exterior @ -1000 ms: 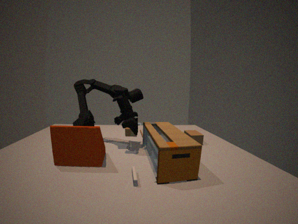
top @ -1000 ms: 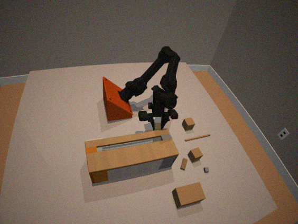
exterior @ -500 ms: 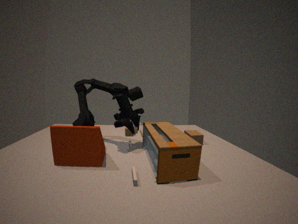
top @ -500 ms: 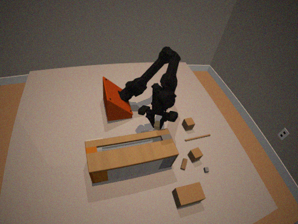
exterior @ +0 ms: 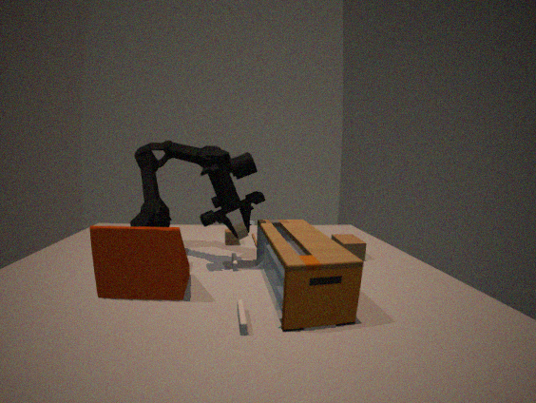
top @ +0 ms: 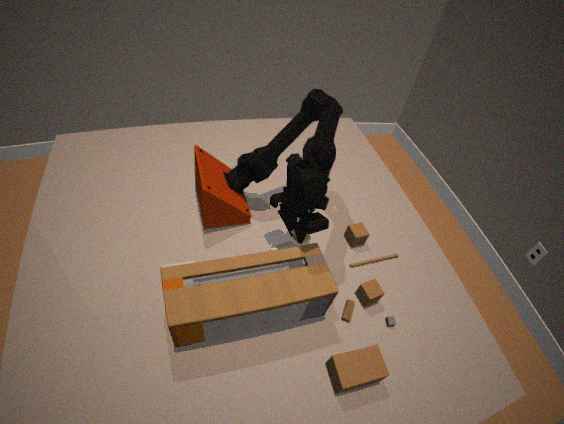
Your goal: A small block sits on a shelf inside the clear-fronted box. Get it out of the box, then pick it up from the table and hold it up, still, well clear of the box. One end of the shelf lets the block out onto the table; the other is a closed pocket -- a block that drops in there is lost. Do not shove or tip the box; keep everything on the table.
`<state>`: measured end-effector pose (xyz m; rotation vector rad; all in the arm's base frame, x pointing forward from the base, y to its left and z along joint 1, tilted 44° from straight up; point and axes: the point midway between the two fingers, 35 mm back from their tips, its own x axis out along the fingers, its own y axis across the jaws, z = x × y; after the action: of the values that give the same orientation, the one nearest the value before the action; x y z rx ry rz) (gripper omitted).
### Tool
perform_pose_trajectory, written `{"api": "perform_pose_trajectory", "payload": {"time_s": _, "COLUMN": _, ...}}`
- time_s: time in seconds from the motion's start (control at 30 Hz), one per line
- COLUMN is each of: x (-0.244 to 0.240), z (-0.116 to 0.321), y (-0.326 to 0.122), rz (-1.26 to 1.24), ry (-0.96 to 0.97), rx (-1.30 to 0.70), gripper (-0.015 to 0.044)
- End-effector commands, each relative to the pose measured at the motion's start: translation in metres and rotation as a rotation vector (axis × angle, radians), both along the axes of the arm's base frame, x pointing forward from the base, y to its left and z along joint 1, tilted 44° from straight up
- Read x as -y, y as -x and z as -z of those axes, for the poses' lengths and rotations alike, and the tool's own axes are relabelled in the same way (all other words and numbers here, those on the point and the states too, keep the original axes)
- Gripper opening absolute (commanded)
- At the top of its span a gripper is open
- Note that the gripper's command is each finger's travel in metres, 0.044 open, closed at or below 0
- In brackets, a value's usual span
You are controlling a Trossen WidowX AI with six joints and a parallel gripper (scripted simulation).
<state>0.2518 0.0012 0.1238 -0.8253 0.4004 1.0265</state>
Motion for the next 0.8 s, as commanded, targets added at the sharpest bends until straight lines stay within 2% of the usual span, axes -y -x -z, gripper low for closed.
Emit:
{"api": "perform_pose_trajectory", "payload": {"time_s": 0.0, "x": 0.0026, "z": -0.0031, "y": 0.0, "rz": 0.112, "ry": -0.096, "rx": -0.105, "gripper": 0.0}}
{"api": "perform_pose_trajectory", "payload": {"time_s": 0.77, "x": 0.012, "z": -0.0128, "y": 0.0082, "rz": 0.686, "ry": -0.571, "rx": -0.673, "gripper": 0.0}}
